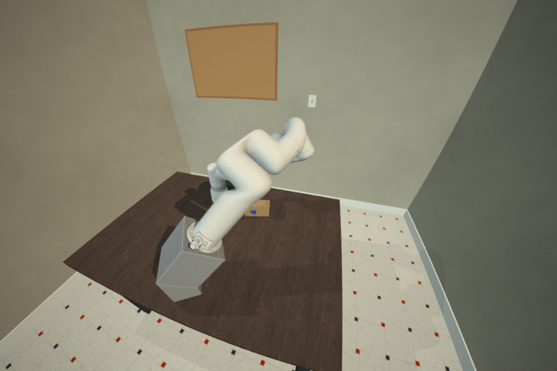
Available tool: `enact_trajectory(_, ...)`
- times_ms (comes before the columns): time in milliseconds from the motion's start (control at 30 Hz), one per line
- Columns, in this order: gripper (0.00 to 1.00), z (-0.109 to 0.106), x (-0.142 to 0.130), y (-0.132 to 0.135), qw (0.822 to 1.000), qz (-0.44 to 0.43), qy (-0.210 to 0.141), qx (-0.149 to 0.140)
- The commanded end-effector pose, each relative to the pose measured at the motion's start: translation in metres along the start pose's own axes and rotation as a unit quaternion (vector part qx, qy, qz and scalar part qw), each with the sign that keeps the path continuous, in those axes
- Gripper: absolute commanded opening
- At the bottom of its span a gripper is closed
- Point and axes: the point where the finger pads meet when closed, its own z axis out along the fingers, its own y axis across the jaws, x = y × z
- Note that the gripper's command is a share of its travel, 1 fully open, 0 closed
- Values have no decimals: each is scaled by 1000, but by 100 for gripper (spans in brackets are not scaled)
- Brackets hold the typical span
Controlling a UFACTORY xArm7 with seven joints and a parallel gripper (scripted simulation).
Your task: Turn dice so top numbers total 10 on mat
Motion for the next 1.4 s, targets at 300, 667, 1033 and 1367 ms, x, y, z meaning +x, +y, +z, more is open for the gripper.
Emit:
enact_trajectory(300,36,2,0,-1,1000,0,1,2)
enact_trajectory(667,36,16,0,-1,1000,0,1,2)
enact_trajectory(1033,36,23,0,-1,1000,0,1,2)
enact_trajectory(1367,36,23,0,-1,1000,0,1,2)
